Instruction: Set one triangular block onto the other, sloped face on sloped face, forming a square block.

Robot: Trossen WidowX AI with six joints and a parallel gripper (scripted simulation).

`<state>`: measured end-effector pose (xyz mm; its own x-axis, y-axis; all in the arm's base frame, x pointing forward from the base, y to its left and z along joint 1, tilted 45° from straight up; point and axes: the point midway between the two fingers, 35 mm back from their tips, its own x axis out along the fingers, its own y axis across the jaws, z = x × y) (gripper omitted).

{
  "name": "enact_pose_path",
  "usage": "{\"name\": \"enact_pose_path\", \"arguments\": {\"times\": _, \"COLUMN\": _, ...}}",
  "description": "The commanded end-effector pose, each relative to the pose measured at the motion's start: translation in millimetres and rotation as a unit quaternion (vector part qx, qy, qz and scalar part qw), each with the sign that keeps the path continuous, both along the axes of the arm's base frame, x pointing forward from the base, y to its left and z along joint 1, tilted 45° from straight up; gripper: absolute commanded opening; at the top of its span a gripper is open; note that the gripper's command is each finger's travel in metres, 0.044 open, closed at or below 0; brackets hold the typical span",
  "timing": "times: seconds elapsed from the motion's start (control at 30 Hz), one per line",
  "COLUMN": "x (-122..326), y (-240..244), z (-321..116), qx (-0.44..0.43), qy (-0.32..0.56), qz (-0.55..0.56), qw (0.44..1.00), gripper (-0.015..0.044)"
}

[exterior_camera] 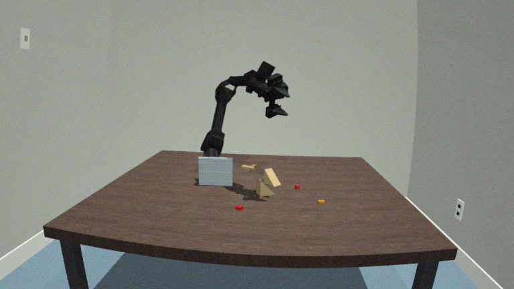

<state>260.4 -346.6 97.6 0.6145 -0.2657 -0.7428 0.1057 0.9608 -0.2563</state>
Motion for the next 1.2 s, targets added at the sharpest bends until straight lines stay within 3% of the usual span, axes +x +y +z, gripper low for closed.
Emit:
{"name": "enact_pose_path", "arguments": {"times": 0.0, "x": 1.1, "y": 2.3, "z": -1.3, "qx": 0.007, "qy": 0.000, "qz": -0.001, "qw": 1.000, "gripper": 0.0426}}
{"name": "enact_pose_path", "arguments": {"times": 0.13, "x": 18.8, "y": 50.4, "z": -24.3, "qx": 0.145, "qy": 0.012, "qz": -0.024, "qw": 0.989, "gripper": 0.0440}}
{"name": "enact_pose_path", "arguments": {"times": 0.3, "x": 31.7, "y": 126.7, "z": -48.7, "qx": 0.336, "qy": 0.071, "qz": -0.080, "qw": 0.936, "gripper": 0.0440}}
{"name": "enact_pose_path", "arguments": {"times": 0.57, "x": 19.8, "y": 253.1, "z": -60.3, "qx": 0.558, "qy": 0.263, "qz": -0.235, "qw": 0.751, "gripper": 0.0440}}
{"name": "enact_pose_path", "arguments": {"times": 0.7, "x": 10.2, "y": 286.8, "z": -56.6, "qx": 0.586, "qy": 0.332, "qz": -0.294, "qw": 0.678, "gripper": 0.0440}}
{"name": "enact_pose_path", "arguments": {"times": 1.17, "x": 11.3, "y": 289.4, "z": -59.6, "qx": 0.585, "qy": 0.332, "qz": -0.295, "qw": 0.679, "gripper": 0.0440}}
